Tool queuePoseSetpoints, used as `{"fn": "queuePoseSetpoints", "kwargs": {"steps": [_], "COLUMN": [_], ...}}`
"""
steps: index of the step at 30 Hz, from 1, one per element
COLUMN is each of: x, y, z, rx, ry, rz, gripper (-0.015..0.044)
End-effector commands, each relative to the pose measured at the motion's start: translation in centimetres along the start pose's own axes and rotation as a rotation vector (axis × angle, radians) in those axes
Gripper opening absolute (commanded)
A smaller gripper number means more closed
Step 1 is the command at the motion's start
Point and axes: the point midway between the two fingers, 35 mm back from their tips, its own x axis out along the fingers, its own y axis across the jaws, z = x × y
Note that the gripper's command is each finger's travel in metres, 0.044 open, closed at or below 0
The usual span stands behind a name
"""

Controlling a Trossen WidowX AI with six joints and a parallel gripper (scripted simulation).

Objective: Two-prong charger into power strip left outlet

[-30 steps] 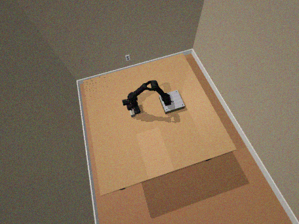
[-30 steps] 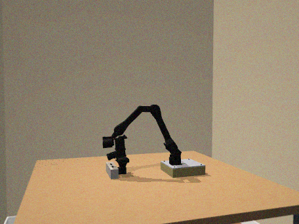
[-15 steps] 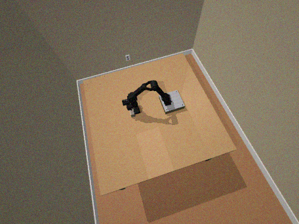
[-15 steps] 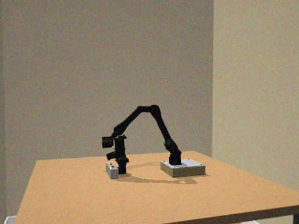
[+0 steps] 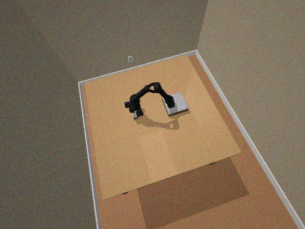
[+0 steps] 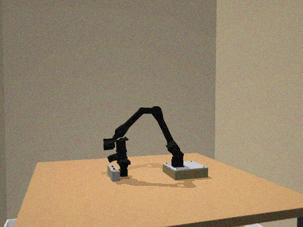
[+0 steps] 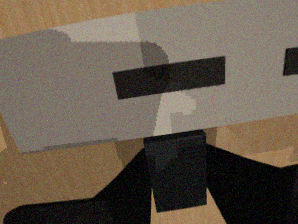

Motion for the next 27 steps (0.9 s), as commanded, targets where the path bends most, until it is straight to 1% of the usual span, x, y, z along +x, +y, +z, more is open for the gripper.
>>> {"fn": "queuePoseSetpoints", "kwargs": {"steps": [1, 27], "x": [-0.2, -0.4], "y": [0.0, 0.0], "z": [0.5, 1.5], "rx": [0.002, 0.002], "ry": [-0.012, -0.013], "rz": [-0.003, -0.003], "gripper": [0.0, 0.0]}}
